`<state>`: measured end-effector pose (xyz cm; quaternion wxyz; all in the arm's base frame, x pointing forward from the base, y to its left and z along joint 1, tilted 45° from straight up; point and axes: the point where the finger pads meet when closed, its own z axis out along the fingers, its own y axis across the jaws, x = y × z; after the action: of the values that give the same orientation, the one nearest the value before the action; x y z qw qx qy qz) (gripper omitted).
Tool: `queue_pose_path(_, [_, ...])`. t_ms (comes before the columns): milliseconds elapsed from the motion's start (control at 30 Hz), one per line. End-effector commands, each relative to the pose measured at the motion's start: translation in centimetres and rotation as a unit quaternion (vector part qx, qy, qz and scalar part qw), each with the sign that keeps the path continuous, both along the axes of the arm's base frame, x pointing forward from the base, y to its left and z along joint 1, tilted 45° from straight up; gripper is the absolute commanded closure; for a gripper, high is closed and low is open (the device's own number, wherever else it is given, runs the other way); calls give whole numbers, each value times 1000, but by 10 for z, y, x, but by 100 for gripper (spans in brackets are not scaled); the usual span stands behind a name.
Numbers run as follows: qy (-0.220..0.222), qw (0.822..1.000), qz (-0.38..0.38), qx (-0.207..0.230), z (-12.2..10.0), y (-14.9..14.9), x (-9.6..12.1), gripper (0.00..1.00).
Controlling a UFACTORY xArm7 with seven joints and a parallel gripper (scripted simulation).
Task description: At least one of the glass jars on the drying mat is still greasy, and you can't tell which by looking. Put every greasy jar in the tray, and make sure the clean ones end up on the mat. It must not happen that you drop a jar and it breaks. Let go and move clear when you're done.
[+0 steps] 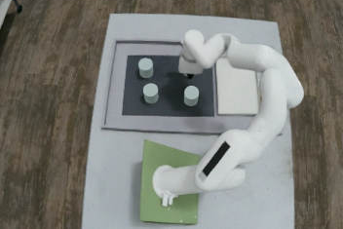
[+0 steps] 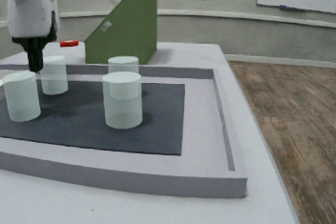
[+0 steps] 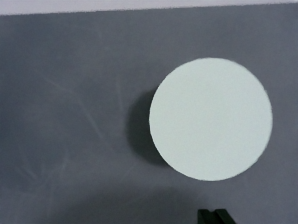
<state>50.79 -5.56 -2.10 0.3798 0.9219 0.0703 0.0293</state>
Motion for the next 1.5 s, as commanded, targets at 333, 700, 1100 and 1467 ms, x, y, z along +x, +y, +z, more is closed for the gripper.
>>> queue_pose_path(333, [-1, 1000, 1, 1, -6, -4, 3, 100])
queue_pose_path(700, [-1, 1000, 1, 1, -6, -3, 7, 100])
queue_pose_path(1100, [-1, 1000, 1, 1, -6, -3, 11, 100])
queue_pose_path(1467, [-1, 1000, 1, 1, -6, -2, 15, 100])
